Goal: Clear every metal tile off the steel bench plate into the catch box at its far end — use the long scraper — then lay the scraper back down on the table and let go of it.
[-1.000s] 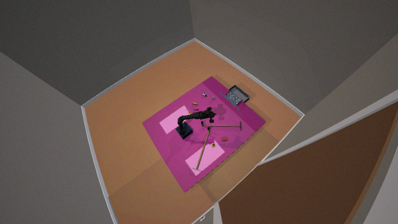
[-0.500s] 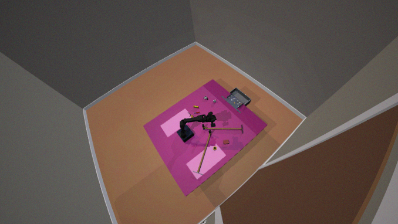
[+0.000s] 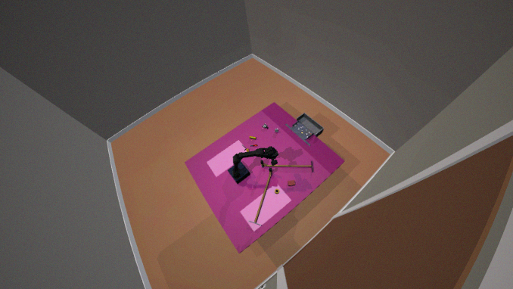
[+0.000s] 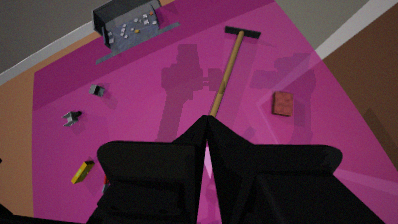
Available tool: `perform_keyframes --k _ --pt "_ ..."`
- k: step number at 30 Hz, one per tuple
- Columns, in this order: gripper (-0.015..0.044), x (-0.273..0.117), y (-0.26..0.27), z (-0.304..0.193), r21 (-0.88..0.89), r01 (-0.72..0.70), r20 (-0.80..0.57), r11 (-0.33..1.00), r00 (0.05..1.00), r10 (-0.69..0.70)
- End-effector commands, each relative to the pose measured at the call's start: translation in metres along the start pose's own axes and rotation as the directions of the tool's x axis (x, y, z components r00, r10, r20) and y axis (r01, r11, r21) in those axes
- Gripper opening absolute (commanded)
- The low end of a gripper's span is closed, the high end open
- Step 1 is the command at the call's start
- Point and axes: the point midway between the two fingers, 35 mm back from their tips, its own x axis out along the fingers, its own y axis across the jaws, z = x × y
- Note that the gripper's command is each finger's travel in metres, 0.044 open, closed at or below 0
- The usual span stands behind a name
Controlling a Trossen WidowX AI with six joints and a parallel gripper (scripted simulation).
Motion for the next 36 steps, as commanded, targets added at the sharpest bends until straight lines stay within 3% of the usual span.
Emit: perform_keyframes --k 1,18,36 --pt "0.0000 0.010 -0.001 -0.015 -0.052 0.013 -0.067 0.999 0.998 -0.016" --pt "0.0000 0.034 0.002 -0.073 -0.277 -0.023 -0.316 0.961 0.946 -0.068" --pt "0.0000 0.043 0.004 -0.132 -0.474 -0.182 -0.555 0.861 0.821 -0.132"
